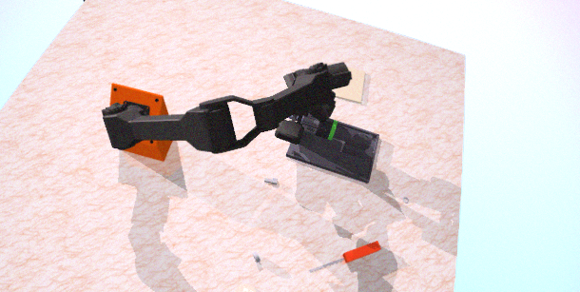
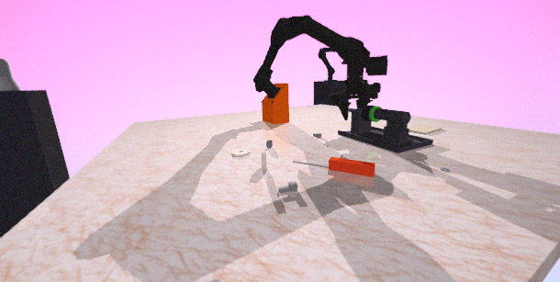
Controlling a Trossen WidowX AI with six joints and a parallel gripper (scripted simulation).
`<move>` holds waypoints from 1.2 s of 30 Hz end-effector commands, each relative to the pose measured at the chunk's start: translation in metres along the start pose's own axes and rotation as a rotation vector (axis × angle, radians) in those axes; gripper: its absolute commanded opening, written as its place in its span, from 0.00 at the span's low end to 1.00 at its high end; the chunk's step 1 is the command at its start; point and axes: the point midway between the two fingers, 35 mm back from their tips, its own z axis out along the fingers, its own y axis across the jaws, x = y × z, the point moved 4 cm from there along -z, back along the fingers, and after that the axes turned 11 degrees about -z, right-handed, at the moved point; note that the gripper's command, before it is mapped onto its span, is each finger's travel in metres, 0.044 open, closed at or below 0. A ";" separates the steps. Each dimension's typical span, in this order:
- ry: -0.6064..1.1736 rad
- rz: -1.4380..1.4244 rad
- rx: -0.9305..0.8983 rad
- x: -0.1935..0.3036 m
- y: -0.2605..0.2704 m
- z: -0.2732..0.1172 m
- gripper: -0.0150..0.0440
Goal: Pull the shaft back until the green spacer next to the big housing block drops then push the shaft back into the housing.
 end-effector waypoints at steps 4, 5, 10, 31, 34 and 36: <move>0.000 0.000 0.000 0.000 0.000 0.000 0.51; 0.000 0.000 0.000 0.000 0.000 0.000 0.47; 0.000 0.000 0.000 0.000 0.000 0.000 0.28; -0.001 -0.006 0.004 0.013 0.003 0.000 0.25; -0.001 -0.006 0.004 0.015 0.003 0.000 0.25; -0.001 -0.006 0.004 0.017 0.003 0.000 0.25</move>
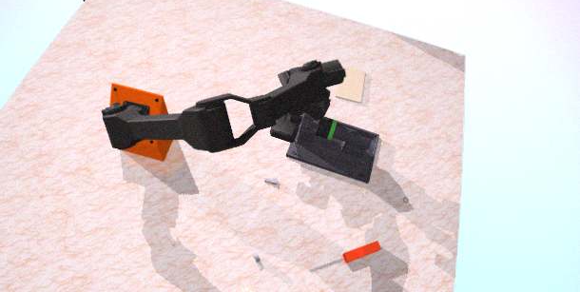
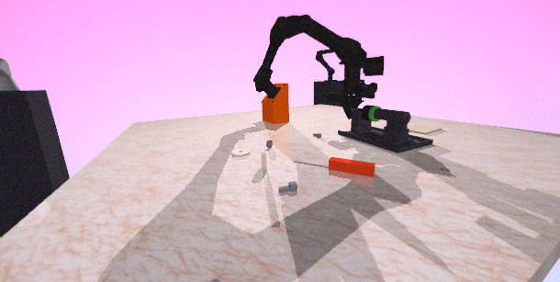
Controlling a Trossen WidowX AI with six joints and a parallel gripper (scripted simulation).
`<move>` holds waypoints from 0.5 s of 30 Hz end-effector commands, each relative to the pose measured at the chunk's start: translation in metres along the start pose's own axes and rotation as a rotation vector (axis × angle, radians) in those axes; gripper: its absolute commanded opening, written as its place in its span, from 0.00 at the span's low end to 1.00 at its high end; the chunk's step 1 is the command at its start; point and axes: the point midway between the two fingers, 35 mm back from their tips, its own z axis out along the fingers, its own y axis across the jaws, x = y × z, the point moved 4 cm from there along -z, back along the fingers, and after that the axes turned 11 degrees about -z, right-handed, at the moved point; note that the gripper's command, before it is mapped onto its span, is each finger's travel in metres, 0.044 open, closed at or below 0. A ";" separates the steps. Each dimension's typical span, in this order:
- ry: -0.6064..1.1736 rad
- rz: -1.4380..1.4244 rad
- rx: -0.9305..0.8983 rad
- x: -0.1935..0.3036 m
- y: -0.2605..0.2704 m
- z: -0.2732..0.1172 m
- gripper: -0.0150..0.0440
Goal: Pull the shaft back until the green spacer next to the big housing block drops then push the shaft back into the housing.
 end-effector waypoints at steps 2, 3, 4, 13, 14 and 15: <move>0.002 0.001 -0.002 0.004 0.002 0.000 0.25; 0.002 0.001 -0.002 0.004 0.002 0.000 0.25; 0.002 0.001 -0.002 0.003 0.001 0.000 0.25; 0.002 0.001 -0.002 0.004 0.002 0.000 0.25; 0.002 0.001 -0.002 0.004 0.002 0.000 0.25; 0.002 0.001 -0.002 0.004 0.002 0.000 0.25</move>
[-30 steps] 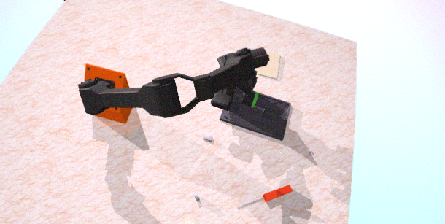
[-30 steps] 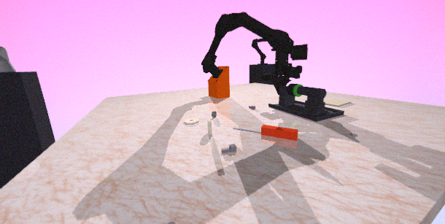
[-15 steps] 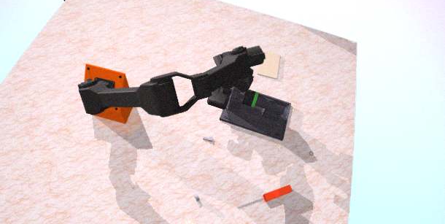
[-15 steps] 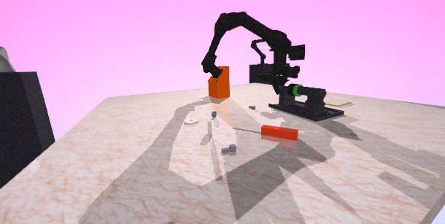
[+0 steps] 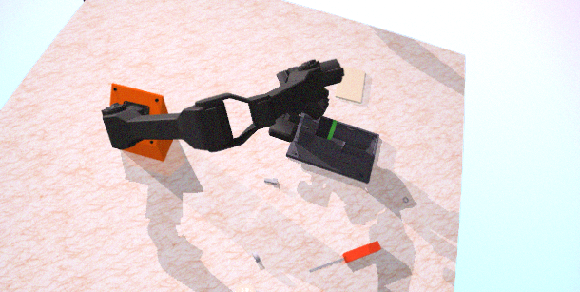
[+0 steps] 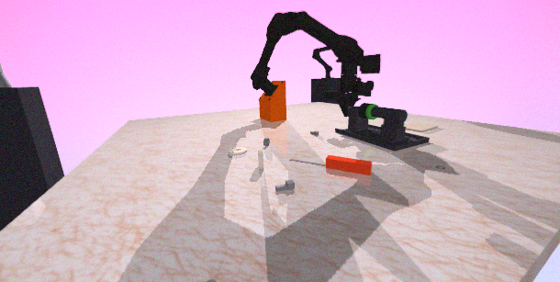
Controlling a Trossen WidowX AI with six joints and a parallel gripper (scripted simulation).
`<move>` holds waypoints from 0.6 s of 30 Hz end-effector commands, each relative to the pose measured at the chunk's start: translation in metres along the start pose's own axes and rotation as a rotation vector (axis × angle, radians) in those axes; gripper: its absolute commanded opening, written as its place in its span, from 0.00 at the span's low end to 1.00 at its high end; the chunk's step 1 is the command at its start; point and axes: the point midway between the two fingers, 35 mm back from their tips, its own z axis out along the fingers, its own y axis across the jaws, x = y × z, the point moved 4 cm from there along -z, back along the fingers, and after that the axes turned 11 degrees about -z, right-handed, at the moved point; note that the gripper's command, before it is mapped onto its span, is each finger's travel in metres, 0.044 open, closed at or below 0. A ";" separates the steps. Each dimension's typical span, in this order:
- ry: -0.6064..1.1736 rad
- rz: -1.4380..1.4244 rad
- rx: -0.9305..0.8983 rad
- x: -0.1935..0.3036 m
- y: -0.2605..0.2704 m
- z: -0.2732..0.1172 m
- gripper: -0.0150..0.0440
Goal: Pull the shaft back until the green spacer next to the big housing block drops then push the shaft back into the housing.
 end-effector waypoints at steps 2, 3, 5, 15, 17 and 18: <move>0.000 0.004 -0.003 0.001 0.001 0.000 0.25; 0.000 0.004 -0.003 0.001 0.001 0.000 0.25; 0.000 0.004 -0.003 0.001 0.001 0.000 0.25; 0.000 0.004 -0.003 0.003 0.001 0.000 0.25; 0.000 0.004 -0.003 0.003 0.001 0.000 0.25; 0.000 0.004 -0.003 0.003 0.001 0.000 0.25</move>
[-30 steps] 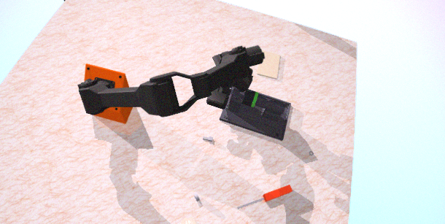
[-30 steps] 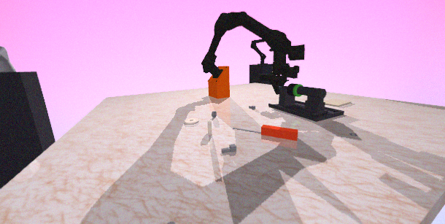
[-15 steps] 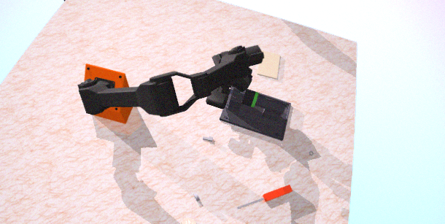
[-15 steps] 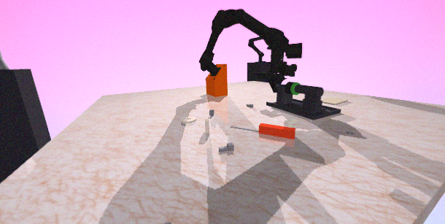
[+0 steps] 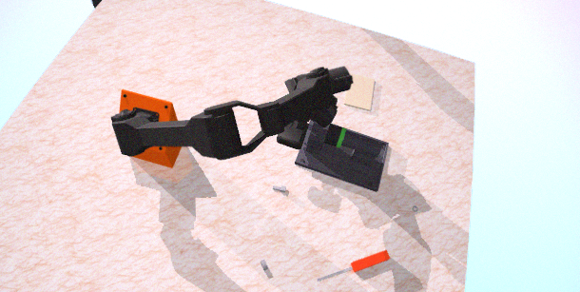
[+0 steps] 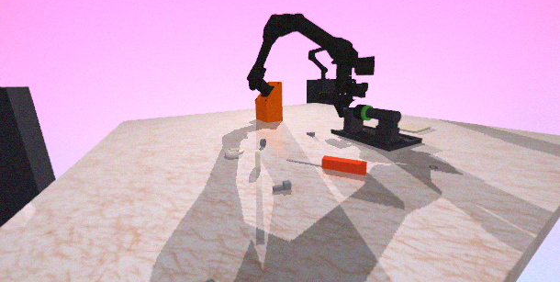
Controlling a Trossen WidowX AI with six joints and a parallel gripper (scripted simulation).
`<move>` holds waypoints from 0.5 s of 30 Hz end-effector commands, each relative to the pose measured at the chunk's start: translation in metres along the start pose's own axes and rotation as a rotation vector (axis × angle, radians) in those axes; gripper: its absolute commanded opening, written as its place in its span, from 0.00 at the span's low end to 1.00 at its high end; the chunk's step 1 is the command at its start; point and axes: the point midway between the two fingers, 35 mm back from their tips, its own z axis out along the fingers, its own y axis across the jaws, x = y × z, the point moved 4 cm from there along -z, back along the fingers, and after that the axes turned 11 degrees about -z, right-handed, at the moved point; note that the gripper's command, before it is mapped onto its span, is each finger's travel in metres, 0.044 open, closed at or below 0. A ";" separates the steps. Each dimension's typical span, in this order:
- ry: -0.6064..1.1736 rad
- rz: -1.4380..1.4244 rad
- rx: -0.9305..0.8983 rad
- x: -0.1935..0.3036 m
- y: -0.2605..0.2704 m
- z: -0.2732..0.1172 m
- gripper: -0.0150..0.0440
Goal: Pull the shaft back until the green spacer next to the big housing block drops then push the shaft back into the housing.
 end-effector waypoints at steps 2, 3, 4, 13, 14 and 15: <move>0.000 0.004 -0.003 0.001 0.001 0.000 0.25; 0.000 0.004 -0.003 0.001 0.001 0.000 0.25; 0.000 0.004 -0.003 0.001 0.001 0.000 0.25; 0.000 0.004 -0.003 0.002 0.001 0.000 0.25; 0.000 0.004 -0.003 0.003 0.001 0.000 0.25; 0.000 0.004 -0.003 0.003 0.001 0.000 0.25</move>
